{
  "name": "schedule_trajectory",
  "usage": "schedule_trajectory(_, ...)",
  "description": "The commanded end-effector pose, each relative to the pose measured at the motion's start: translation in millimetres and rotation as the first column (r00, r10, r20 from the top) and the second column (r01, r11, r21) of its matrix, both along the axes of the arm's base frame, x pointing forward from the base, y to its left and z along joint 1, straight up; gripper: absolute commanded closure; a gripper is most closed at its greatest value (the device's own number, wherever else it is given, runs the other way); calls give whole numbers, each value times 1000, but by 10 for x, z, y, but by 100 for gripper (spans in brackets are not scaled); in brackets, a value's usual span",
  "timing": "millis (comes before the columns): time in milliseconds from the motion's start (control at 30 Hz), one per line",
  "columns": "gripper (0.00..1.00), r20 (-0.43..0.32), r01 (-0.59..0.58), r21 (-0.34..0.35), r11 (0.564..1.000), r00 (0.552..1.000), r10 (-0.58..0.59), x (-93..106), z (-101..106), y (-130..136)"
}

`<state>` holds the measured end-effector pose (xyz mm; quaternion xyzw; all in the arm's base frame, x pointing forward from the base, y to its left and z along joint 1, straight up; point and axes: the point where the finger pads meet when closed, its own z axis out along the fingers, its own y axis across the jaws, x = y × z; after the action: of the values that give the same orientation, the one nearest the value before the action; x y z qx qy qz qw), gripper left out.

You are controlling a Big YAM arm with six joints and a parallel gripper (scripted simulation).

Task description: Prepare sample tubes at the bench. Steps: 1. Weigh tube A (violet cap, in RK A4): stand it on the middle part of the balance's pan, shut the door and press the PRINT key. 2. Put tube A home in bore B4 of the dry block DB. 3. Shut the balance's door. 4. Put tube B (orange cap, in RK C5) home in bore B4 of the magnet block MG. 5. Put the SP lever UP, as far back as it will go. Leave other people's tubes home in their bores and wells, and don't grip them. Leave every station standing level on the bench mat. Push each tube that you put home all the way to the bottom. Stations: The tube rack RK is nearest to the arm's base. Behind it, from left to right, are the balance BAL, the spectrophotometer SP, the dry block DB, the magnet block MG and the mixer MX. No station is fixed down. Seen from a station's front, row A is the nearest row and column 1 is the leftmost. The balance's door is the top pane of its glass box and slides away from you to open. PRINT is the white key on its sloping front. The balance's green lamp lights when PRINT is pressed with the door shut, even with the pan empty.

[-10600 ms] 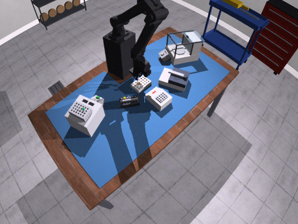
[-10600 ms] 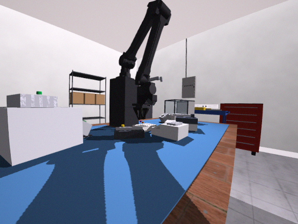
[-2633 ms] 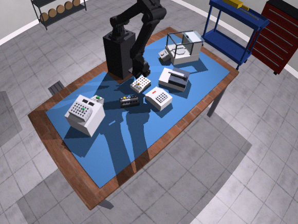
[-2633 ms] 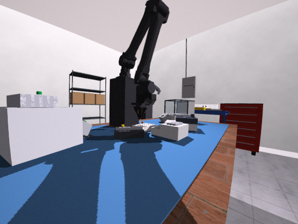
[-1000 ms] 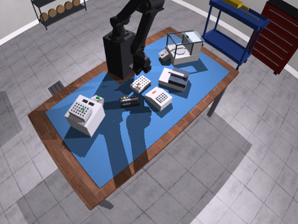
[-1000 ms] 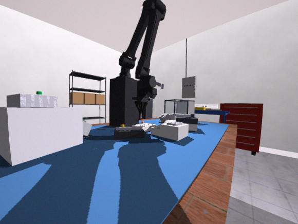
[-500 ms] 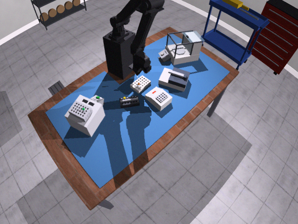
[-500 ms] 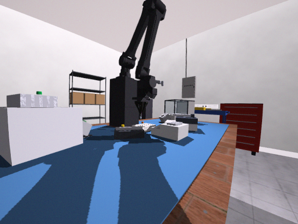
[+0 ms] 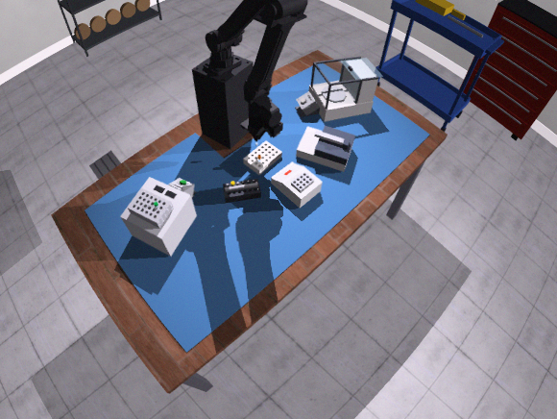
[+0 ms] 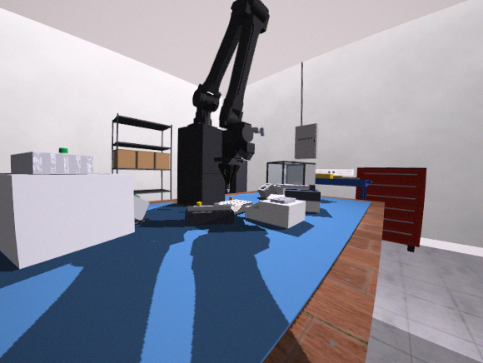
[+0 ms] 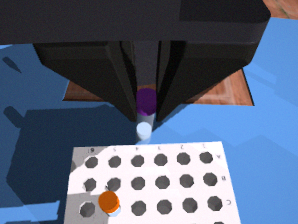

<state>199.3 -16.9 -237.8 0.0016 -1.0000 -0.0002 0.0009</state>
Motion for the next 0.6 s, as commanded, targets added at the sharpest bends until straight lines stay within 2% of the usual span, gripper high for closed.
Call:
schedule_trajectory(0, 91, -11, 1, 1, 1000, 1000, -1, -77, 97, -15)
schedule_trajectory(567, 91, -7, -1, 1, 1000, 1000, 1, -57, 335, 3)
